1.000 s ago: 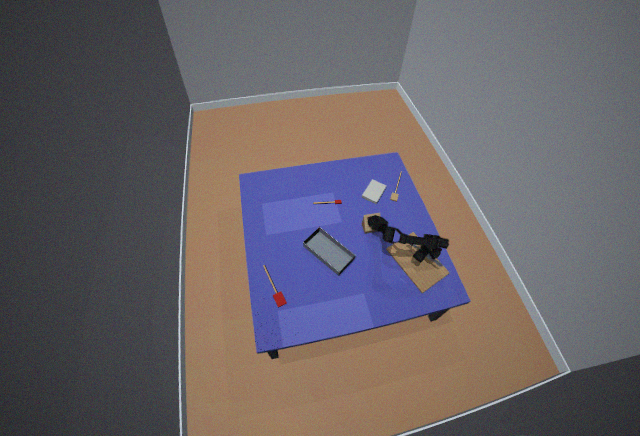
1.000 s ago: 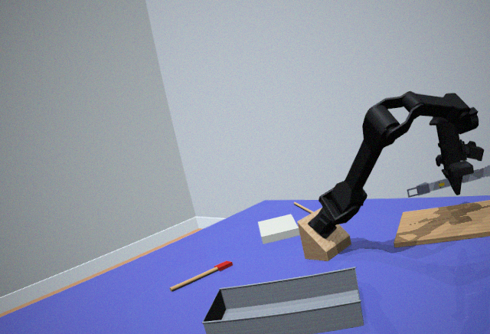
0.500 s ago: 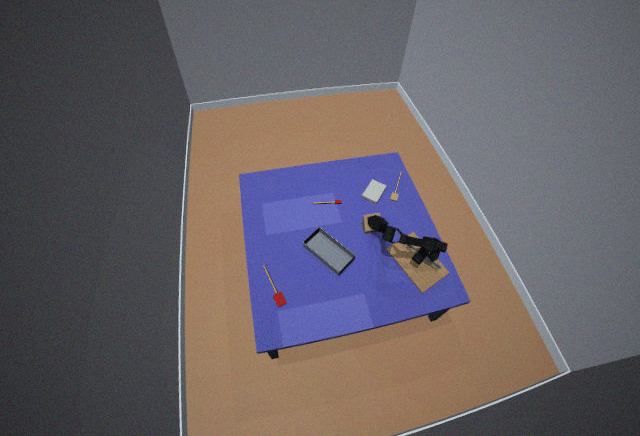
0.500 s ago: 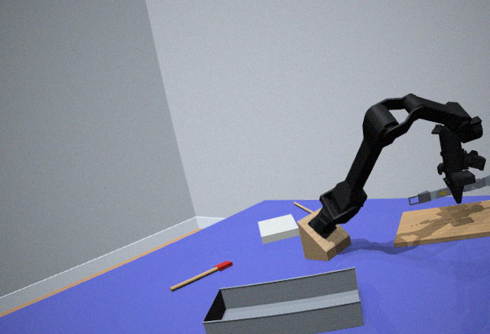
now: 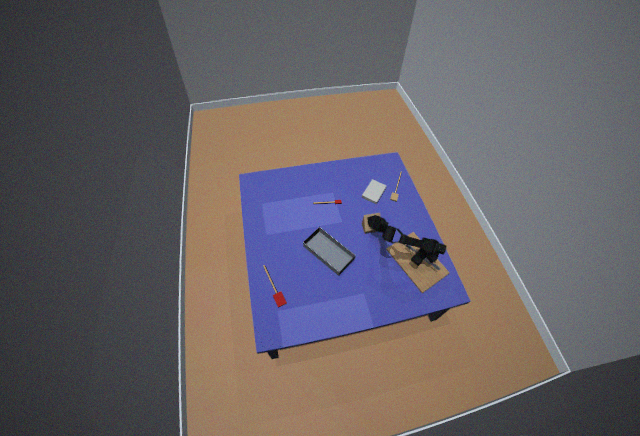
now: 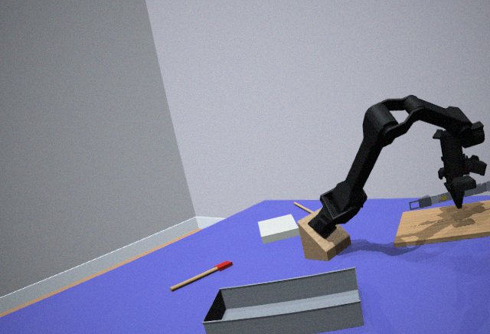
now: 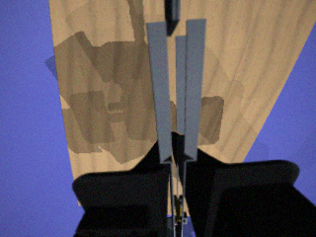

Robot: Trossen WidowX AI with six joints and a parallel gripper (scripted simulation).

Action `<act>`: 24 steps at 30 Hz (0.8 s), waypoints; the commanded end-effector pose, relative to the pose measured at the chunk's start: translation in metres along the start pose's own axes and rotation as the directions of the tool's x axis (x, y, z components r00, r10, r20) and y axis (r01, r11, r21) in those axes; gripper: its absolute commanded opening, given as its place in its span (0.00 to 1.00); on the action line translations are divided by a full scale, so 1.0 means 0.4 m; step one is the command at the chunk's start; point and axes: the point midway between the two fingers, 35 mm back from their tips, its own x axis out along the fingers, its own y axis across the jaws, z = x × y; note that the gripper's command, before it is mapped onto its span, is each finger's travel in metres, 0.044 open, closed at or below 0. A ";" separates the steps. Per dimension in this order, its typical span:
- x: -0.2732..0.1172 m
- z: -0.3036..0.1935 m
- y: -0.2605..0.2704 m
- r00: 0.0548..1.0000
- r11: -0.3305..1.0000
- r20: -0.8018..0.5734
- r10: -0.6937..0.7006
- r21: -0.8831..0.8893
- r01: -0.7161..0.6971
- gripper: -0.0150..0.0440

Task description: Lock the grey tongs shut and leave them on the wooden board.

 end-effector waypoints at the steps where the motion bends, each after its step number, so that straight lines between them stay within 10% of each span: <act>1: 0.000 0.000 0.000 1.000 1.000 0.000 0.000 0.000 0.000 0.18; 19: 0.000 0.000 0.000 1.000 1.000 0.000 0.000 0.000 0.000 0.98; 24: -0.012 0.002 -0.018 1.000 1.000 -0.001 0.000 0.000 0.000 1.00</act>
